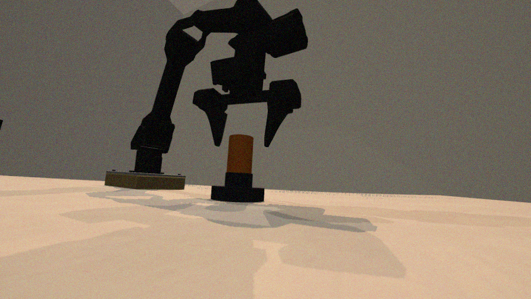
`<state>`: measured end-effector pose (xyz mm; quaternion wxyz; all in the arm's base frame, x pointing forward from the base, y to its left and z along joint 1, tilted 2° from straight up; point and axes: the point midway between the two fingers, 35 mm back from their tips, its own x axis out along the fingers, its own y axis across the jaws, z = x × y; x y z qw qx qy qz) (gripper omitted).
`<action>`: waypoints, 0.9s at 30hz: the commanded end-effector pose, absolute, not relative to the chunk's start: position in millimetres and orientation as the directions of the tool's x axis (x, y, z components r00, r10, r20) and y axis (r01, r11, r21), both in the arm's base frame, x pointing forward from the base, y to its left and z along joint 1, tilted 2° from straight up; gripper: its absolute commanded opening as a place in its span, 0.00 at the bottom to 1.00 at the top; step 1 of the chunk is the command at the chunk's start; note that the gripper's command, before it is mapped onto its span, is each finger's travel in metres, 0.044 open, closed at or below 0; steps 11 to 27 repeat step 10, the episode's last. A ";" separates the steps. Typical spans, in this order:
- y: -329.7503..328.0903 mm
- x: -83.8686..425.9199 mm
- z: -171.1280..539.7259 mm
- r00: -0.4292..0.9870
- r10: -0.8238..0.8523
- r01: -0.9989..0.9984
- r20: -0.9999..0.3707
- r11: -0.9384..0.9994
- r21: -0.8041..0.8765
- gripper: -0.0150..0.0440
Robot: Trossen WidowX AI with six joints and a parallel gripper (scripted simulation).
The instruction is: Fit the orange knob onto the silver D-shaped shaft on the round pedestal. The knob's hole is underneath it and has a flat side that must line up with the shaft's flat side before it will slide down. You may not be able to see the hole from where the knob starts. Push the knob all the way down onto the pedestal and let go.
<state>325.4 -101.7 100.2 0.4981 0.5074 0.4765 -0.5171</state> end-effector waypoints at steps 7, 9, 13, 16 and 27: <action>-100.4 325.8 159.9 0.042 -0.041 0.998 -0.998 -0.052 0.044 1.00; -100.4 325.8 159.9 0.042 -0.041 0.998 -0.998 -0.052 0.044 1.00; -100.4 325.8 159.9 0.042 -0.041 0.998 -0.998 -0.052 0.044 1.00; -100.4 325.8 159.9 0.042 -0.041 0.998 -0.998 -0.052 0.044 1.00; -100.4 325.8 159.9 0.042 -0.041 0.998 -0.998 -0.052 0.044 1.00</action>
